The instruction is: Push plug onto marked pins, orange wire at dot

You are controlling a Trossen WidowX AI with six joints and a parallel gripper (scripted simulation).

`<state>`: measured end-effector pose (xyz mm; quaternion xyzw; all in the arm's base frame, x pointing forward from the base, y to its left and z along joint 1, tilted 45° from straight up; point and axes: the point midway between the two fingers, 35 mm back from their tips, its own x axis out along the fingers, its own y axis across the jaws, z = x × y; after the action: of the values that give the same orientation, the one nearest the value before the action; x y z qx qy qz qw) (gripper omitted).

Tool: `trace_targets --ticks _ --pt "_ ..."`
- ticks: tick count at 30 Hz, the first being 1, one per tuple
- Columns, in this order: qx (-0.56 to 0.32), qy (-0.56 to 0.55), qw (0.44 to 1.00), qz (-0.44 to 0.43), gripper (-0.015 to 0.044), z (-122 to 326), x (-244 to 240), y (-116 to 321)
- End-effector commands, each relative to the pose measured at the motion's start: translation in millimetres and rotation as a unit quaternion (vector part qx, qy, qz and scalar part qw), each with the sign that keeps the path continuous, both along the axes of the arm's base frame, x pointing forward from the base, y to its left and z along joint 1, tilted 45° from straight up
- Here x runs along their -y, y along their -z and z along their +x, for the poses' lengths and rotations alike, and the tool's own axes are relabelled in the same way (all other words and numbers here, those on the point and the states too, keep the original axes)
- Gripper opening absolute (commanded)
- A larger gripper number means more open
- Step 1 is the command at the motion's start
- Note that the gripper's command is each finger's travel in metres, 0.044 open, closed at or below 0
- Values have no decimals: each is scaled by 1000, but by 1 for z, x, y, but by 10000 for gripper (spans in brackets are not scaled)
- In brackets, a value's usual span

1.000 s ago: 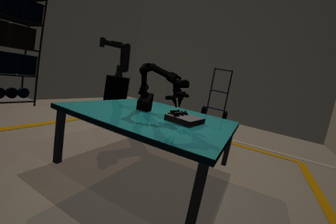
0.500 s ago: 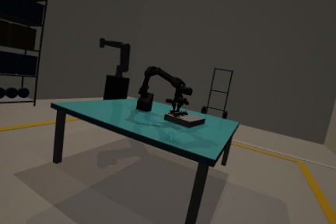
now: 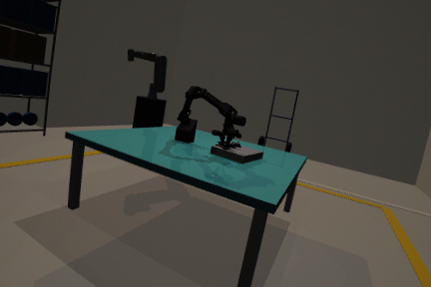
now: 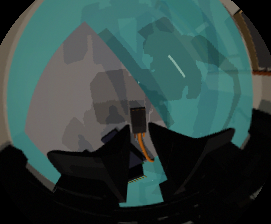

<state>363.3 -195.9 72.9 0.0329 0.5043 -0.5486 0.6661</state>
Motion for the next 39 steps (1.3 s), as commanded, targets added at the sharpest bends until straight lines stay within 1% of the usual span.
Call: trace_targets --ticks 1,3,6,11,15,24,30,39 --pt "-7 -1 1000 0 115 -3 4 7" --pt "-7 -1 1000 0 115 -3 5 8" --pt "-7 -1 1000 0 36 -3 5 8" --pt "-7 -1 1000 0 3 -3 5 8" --pt "-7 -1 1000 1 0 -1 -3 1" --pt "-7 -1 1000 2 0 4 -36 -33" --pt "-16 -11 1000 5 0 2 -44 -27" --pt "-61 -60 996 19 0 -16 -82 2"
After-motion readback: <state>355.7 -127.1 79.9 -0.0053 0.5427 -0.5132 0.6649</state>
